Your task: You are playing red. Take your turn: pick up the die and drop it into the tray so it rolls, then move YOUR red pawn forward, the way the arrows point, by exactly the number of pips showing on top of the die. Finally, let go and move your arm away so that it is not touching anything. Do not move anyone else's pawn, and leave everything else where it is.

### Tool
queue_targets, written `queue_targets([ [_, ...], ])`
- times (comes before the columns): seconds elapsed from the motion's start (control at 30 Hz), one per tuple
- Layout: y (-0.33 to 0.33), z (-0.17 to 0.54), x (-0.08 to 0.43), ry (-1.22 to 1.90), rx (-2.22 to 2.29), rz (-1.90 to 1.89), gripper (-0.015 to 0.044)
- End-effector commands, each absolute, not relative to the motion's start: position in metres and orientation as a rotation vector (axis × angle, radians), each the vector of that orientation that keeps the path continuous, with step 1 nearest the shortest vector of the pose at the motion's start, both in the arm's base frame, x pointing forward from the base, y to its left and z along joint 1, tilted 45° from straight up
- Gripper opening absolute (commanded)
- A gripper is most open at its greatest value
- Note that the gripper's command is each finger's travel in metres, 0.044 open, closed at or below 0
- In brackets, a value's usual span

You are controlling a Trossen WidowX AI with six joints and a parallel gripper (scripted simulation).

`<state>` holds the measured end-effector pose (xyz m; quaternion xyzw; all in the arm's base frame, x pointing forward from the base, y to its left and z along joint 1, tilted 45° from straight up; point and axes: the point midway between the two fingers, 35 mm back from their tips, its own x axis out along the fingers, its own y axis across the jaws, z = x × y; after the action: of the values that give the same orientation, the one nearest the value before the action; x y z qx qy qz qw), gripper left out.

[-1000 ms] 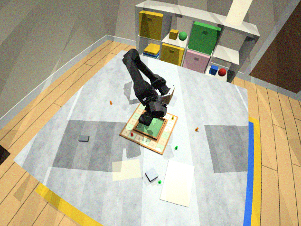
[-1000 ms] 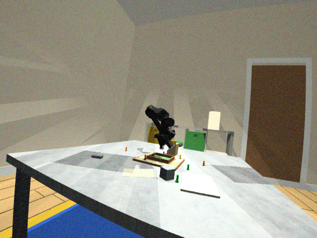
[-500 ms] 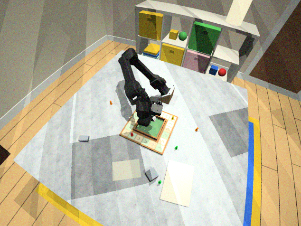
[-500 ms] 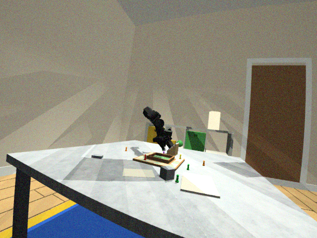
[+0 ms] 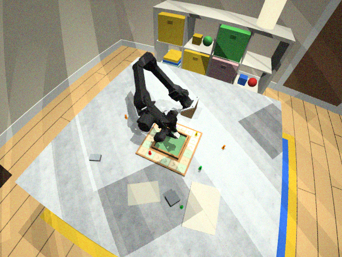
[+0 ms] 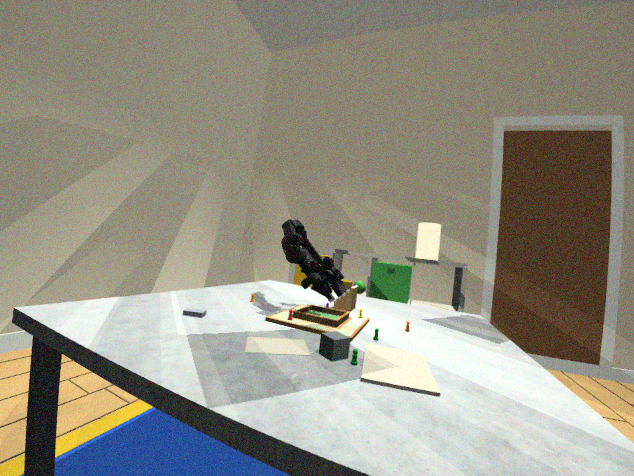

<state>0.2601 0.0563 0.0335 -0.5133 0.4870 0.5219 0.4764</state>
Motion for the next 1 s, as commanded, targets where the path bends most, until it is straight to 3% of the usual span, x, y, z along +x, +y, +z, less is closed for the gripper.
queue_targets([
  [0.0, 0.058, 0.034, 0.259, 1.103, -1.226, 1.303, 0.0000],
  [0.27, 0.066, 0.077, 0.270, 1.102, -1.226, 1.303, 0.0000],
  [0.97, 0.065, 0.077, 0.269, 1.102, -1.226, 1.303, 0.0000],
])
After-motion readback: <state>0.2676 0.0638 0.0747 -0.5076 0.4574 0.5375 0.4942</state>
